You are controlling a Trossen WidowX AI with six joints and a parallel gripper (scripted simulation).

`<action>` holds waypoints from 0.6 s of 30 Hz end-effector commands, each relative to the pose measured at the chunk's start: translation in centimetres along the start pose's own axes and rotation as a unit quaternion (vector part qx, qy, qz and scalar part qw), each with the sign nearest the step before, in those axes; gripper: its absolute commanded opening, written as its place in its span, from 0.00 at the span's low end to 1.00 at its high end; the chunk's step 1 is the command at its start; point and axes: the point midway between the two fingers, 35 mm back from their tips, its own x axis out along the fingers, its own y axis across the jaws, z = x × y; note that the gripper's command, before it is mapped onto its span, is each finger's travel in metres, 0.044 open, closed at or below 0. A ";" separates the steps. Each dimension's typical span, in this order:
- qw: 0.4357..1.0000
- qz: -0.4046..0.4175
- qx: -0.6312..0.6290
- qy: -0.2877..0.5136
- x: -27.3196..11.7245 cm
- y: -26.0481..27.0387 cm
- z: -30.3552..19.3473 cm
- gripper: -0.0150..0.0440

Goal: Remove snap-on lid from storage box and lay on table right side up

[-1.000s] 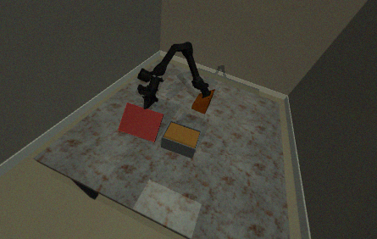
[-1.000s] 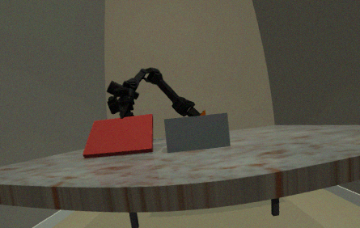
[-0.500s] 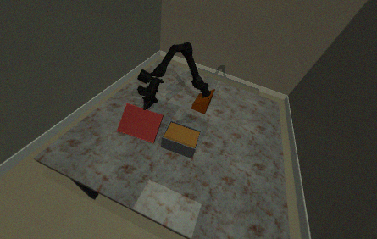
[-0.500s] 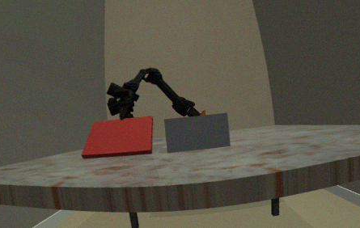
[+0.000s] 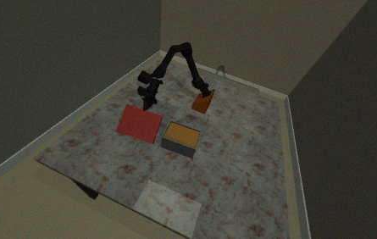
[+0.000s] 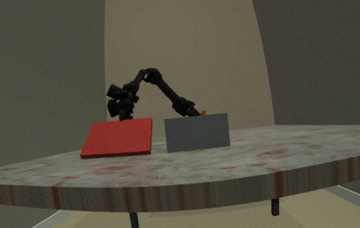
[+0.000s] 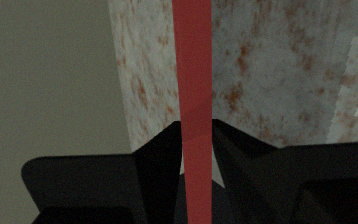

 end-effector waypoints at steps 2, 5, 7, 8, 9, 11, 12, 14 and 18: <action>1.000 -0.010 0.001 0.002 0.6 -1.0 -0.1 0.25; 1.000 -0.010 0.001 0.002 0.8 -1.2 -0.1 0.25; 1.000 -0.010 0.001 0.002 0.9 -1.4 -0.1 0.25; 1.000 -0.010 0.001 0.002 0.9 -1.4 -0.1 0.25; 1.000 -0.010 0.001 0.002 1.0 -1.5 -0.1 0.25; 1.000 -0.010 0.001 0.002 1.1 -1.6 -0.1 0.25; 1.000 -0.011 0.001 0.002 1.1 -1.7 -0.1 0.25; 1.000 -0.011 0.000 0.002 1.2 -1.8 -0.1 0.25; 1.000 -0.011 0.000 0.002 1.4 -2.0 -0.1 0.25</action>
